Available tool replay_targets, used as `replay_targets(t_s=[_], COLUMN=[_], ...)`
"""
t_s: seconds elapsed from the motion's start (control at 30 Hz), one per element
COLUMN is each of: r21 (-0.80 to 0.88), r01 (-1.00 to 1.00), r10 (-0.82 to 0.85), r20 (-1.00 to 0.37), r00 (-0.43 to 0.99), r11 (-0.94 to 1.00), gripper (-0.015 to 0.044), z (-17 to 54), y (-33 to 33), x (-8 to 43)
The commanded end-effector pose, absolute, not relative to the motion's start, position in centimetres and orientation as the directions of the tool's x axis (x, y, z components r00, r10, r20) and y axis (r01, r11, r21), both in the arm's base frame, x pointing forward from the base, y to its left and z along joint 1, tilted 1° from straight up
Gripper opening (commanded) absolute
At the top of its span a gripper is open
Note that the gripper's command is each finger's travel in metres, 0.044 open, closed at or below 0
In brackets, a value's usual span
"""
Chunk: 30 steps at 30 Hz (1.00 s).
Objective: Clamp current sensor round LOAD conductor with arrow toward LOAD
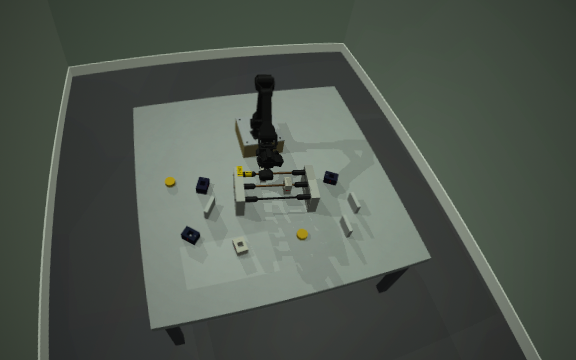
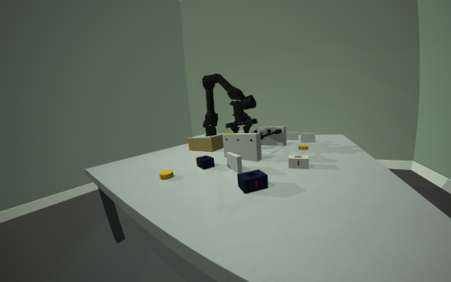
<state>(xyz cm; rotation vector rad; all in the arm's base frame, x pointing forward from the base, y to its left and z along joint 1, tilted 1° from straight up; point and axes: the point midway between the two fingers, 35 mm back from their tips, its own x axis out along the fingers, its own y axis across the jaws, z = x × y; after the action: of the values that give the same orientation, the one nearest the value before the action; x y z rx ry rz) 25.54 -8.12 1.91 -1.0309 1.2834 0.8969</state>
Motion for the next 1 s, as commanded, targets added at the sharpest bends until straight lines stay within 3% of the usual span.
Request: replay_targets(t_s=[0.0, 0.23, 0.53, 0.8, 0.97], r21=[-0.098, -0.098, -0.096, -0.021, -0.015], r01=[-0.946, -0.946, -0.946, -0.951, -0.951], r10=[-0.032, -0.032, -0.032, -0.01, -0.008], r20=[-0.995, -0.995, -0.995, -1.0, -1.0], r00=[0.092, 0.092, 0.091, 0.019, 0.013], r11=[0.31, 0.31, 0.31, 0.308, 0.308], gripper=[0.0254, 0.0438, 0.044, 0.044, 0.044], z=[1.9, 1.9, 2.1, 10.7, 11.5], y=[-8.1, -8.1, -8.1, -8.2, -8.1], x=[25.5, 25.5, 25.5, 25.8, 25.6])
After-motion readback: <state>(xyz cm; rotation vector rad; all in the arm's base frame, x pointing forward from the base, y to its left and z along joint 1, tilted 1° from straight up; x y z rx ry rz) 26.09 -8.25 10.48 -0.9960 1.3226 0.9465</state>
